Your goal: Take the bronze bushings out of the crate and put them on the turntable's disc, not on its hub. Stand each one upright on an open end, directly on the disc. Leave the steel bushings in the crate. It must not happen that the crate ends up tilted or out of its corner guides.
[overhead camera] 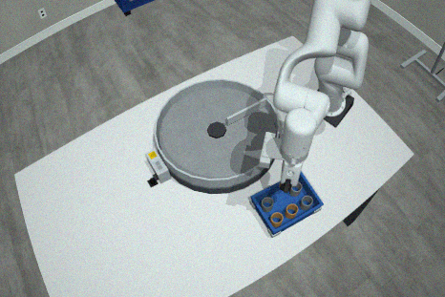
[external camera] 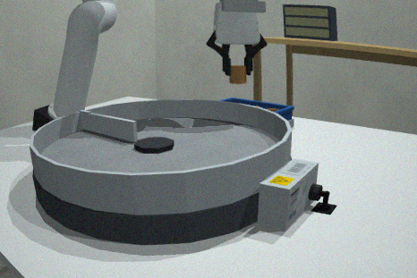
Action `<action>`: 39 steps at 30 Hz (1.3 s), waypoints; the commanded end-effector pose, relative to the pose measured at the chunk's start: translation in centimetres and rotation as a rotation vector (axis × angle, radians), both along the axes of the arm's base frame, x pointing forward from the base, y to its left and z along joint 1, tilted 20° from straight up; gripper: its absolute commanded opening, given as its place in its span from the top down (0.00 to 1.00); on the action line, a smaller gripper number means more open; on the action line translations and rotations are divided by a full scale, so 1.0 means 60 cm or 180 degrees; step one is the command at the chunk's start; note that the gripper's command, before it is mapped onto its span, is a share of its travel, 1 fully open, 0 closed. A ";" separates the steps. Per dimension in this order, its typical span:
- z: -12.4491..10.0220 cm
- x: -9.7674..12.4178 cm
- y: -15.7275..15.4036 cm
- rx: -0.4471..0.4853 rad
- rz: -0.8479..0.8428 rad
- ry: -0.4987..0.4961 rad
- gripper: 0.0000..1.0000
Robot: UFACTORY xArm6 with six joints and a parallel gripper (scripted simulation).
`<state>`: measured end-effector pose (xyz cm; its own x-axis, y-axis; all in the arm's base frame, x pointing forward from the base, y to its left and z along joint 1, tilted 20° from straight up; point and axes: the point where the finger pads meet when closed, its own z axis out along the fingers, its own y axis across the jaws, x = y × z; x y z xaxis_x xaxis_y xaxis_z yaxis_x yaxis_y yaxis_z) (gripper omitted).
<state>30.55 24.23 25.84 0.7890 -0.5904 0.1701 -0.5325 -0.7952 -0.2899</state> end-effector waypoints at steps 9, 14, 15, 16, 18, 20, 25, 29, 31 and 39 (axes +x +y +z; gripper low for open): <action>0.020 -0.005 -0.002 0.0007 0.0000 -0.0008 1.00; 0.020 -0.005 -0.002 0.0007 0.0000 -0.0008 1.00; 0.020 -0.005 -0.002 0.0007 0.0000 -0.0008 1.00; 0.020 -0.005 -0.002 0.0007 0.0000 -0.0008 1.00; 0.020 -0.005 -0.002 0.0007 0.0000 -0.0008 1.00; 0.020 -0.005 -0.002 0.0007 0.0000 -0.0008 1.00; 0.019 -0.004 -0.013 0.0007 0.0000 -0.0008 1.00; 0.015 -0.001 -0.045 0.0007 0.0000 -0.0008 1.00; 0.014 0.000 -0.056 0.0007 0.0000 -0.0008 1.00; 0.001 0.008 -0.158 0.0007 0.0000 -0.0008 1.00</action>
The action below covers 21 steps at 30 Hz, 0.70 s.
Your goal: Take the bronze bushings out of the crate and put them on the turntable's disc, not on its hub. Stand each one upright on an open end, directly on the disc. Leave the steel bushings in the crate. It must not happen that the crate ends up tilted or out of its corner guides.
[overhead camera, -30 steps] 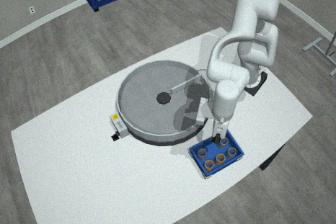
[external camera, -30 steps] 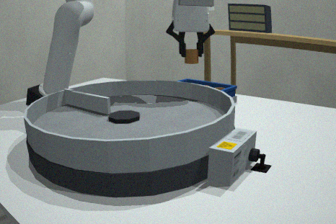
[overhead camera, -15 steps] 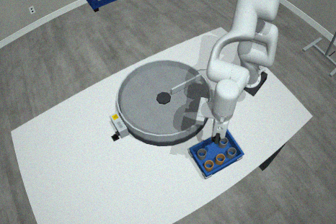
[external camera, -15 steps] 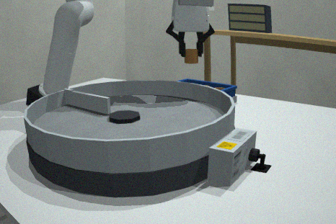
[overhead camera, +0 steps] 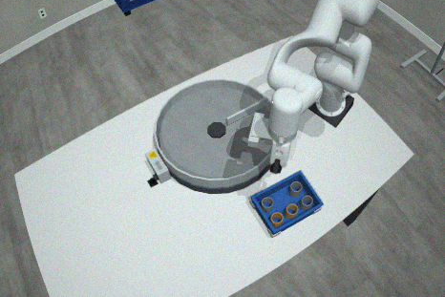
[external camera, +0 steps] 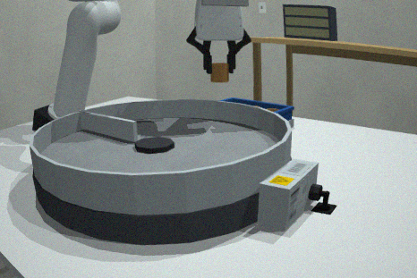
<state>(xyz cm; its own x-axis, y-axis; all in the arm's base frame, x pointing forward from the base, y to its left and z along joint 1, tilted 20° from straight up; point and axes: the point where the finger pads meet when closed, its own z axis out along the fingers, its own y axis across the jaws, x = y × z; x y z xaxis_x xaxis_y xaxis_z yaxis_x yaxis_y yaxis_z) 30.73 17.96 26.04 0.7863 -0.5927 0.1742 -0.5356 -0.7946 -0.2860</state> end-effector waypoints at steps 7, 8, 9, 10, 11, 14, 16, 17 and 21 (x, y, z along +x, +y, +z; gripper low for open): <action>-0.016 0.015 -0.163 0.0024 0.0014 -0.0005 1.00; -0.017 0.016 -0.177 0.0024 0.0014 -0.0005 1.00; -0.017 0.016 -0.177 0.0024 0.0014 -0.0005 1.00; -0.017 0.016 -0.177 0.0024 0.0014 -0.0005 1.00; -0.019 0.017 -0.191 0.0024 0.0014 -0.0005 1.00; -0.024 0.020 -0.227 0.0024 0.0014 -0.0005 1.00; -0.026 0.022 -0.246 0.0024 0.0014 -0.0005 1.00; -0.027 0.023 -0.255 0.0024 0.0014 -0.0005 1.00; -0.030 0.025 -0.277 0.0024 0.0014 -0.0005 1.00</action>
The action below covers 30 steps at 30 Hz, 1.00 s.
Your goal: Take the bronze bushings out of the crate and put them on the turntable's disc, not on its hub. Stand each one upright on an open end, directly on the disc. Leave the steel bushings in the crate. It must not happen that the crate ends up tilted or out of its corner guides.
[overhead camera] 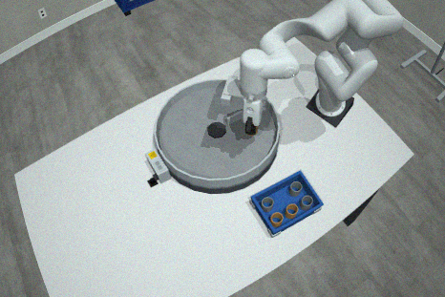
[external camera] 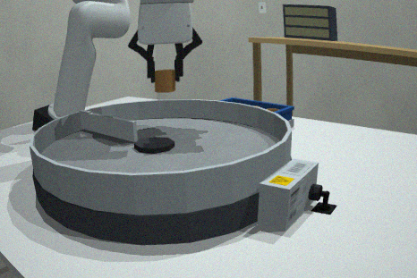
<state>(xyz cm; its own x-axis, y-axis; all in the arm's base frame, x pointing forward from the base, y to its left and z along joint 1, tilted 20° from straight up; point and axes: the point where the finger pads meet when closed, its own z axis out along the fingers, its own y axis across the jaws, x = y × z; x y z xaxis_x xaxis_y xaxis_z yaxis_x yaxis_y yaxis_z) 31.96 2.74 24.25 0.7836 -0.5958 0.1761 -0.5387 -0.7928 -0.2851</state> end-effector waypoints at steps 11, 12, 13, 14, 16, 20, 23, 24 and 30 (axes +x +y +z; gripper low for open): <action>-0.001 0.005 -0.031 0.0030 0.0027 -0.0002 1.00; -0.001 0.005 -0.031 0.0030 0.0027 -0.0002 1.00; -0.001 0.005 -0.031 0.0030 0.0027 -0.0002 1.00; -0.001 0.005 -0.031 0.0030 0.0027 -0.0002 1.00; -0.001 0.005 -0.031 0.0030 0.0027 -0.0002 1.00; -0.010 0.008 -0.030 0.0030 0.0027 -0.0002 1.00; -0.017 0.010 -0.029 0.0030 0.0027 -0.0002 1.00; -0.026 0.013 -0.028 0.0030 0.0027 -0.0002 1.00; -0.041 0.019 -0.026 0.0030 0.0027 -0.0002 1.00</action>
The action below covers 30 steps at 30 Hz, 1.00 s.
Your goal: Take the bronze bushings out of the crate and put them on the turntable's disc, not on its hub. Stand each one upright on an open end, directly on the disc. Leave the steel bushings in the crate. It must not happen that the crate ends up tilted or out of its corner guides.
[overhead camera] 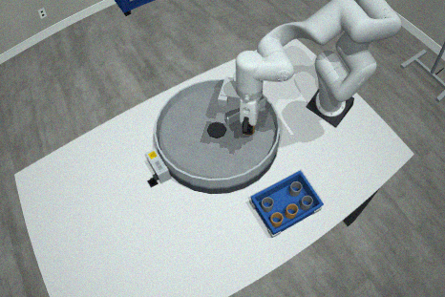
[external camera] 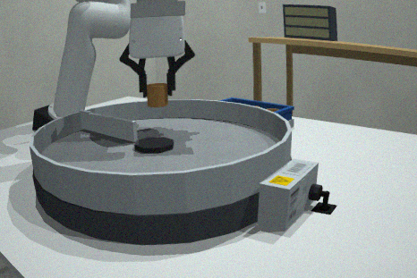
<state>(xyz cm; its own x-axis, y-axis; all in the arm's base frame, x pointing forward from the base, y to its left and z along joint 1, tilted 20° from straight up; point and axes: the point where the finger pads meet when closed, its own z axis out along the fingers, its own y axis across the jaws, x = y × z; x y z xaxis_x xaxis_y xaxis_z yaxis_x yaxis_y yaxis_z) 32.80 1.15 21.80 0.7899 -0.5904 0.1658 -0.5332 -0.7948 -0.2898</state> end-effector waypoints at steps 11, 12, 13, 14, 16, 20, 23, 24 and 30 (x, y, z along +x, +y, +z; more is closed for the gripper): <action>-0.001 0.005 0.000 -0.0001 -0.0001 -0.0020 1.00; -0.001 0.005 0.000 -0.0001 -0.0001 -0.0020 1.00; -0.001 0.005 0.000 -0.0001 -0.0001 -0.0020 1.00; -0.002 0.005 0.000 -0.0001 -0.0001 -0.0020 1.00; -0.004 0.005 0.001 -0.0001 -0.0001 -0.0020 1.00; -0.010 0.008 0.002 -0.0001 -0.0001 -0.0020 1.00; -0.017 0.010 0.003 -0.0001 -0.0001 -0.0020 1.00; -0.020 0.011 0.003 -0.0001 -0.0001 -0.0020 1.00; -0.031 0.015 0.005 -0.0001 -0.0001 -0.0020 1.00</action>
<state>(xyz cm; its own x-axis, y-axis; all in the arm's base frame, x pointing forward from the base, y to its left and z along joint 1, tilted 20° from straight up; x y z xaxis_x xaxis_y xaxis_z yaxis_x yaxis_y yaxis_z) 33.45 1.39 20.22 0.7892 -0.5906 0.1685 -0.5325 -0.7947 -0.2914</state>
